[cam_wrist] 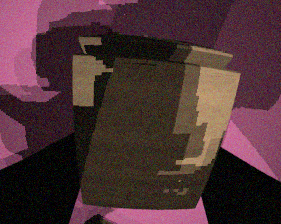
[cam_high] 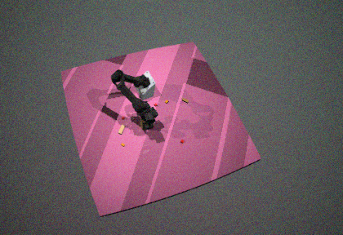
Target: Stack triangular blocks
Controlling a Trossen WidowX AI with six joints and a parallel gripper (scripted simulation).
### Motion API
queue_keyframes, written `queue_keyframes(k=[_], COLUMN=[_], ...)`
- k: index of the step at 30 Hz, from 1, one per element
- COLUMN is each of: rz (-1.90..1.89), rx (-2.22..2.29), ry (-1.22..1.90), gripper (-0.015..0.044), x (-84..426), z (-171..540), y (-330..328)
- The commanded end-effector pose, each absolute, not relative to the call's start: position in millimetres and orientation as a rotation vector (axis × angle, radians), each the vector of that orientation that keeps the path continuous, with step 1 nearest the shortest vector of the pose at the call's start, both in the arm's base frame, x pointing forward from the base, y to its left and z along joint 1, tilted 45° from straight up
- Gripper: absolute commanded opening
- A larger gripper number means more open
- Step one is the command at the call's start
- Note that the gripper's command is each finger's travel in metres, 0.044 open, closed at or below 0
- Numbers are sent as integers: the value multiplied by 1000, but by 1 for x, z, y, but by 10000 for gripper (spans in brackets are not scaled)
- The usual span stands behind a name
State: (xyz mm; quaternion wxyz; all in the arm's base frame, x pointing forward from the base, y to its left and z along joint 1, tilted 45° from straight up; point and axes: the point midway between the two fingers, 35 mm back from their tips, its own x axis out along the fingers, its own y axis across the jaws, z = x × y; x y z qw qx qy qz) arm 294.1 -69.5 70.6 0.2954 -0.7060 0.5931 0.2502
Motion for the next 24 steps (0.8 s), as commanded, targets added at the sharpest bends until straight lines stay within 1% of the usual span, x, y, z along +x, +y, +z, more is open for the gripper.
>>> queue_keyframes(k=[1,24], rz=[667,667], rx=[-1883,-1884], ry=[1579,1579], gripper=[0,0], x=[294,295], z=[68,64], y=[-71,-72])
